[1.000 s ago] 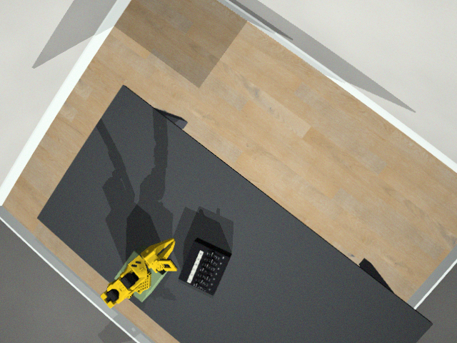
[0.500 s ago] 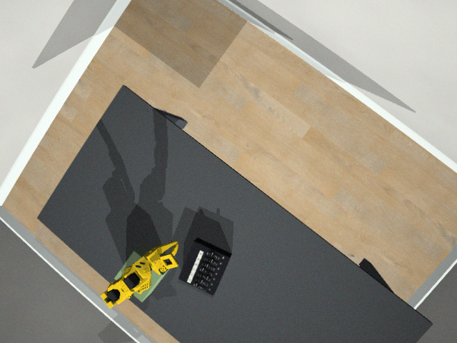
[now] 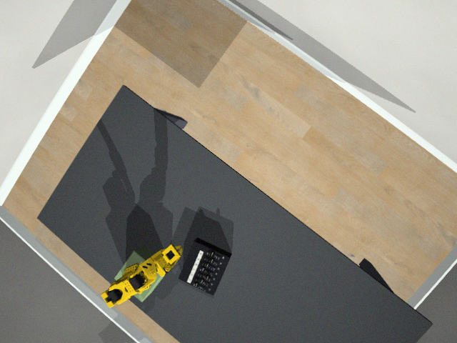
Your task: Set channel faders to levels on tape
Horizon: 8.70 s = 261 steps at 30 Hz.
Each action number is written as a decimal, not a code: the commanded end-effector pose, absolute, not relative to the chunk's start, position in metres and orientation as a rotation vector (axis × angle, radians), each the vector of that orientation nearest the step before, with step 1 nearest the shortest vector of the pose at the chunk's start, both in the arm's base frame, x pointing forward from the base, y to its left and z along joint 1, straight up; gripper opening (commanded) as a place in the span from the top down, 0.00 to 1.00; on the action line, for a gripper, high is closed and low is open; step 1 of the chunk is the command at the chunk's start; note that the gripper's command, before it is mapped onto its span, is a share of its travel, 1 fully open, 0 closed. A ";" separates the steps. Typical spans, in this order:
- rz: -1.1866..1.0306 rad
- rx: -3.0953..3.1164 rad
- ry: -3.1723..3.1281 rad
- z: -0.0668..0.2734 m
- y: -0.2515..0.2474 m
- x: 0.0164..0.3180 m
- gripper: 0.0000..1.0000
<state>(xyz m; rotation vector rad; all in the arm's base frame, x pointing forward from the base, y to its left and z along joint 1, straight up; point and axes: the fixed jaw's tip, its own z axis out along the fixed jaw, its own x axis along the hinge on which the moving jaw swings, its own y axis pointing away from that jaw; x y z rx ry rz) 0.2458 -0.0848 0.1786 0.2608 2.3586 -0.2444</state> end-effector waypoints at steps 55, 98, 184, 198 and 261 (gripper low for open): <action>-0.059 -2.165 2.268 0.087 -0.110 0.134 1.00; 0.105 -2.404 2.018 0.079 -0.113 0.122 1.00; 0.304 -2.334 2.044 0.008 -0.152 0.126 1.00; 0.304 -2.334 2.044 0.008 -0.152 0.126 1.00; 0.190 -2.767 1.367 0.015 -0.148 0.121 1.00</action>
